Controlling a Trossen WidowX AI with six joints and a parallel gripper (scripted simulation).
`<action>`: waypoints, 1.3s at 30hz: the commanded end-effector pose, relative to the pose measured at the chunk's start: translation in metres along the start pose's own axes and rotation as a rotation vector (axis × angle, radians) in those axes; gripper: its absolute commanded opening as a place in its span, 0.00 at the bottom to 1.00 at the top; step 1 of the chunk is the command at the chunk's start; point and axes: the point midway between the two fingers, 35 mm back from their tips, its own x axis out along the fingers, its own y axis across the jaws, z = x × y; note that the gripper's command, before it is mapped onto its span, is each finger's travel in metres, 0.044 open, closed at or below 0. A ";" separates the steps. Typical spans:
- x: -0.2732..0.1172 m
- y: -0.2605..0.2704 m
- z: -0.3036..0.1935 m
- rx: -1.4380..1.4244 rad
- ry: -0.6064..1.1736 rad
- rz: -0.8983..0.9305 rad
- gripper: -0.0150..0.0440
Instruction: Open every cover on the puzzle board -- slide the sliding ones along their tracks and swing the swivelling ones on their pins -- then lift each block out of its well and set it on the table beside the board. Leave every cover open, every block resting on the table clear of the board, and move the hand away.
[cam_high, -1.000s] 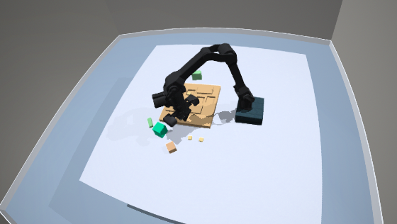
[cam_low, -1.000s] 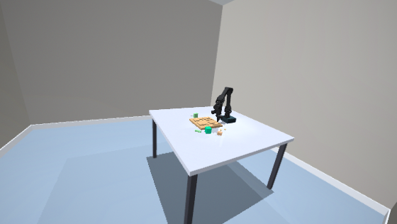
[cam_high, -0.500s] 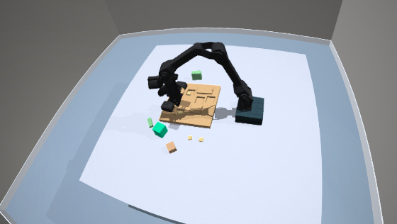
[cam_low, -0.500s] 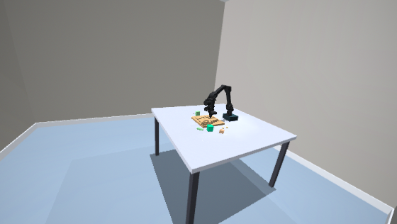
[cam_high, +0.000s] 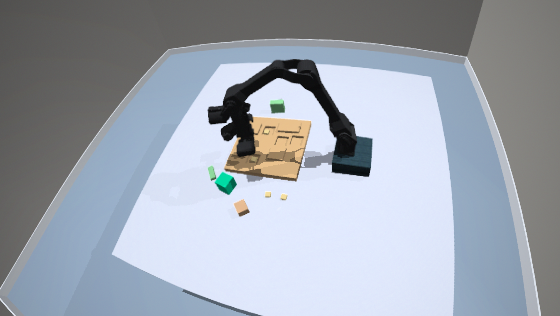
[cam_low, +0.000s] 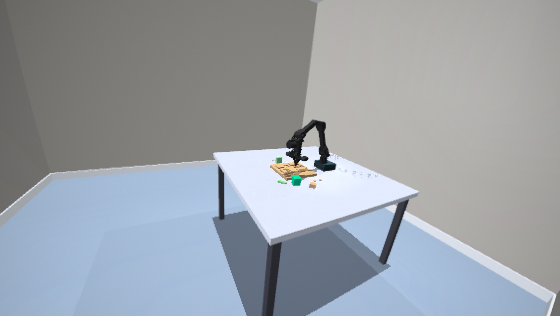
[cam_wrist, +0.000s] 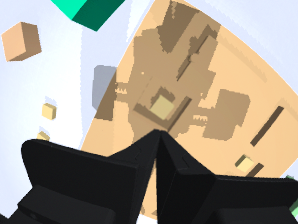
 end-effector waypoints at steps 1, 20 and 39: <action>0.000 -0.002 0.001 -0.665 0.004 -0.001 0.25; 0.000 -0.002 0.002 -1.103 0.004 0.000 0.25; 0.043 -0.002 0.002 -1.103 0.004 0.000 0.25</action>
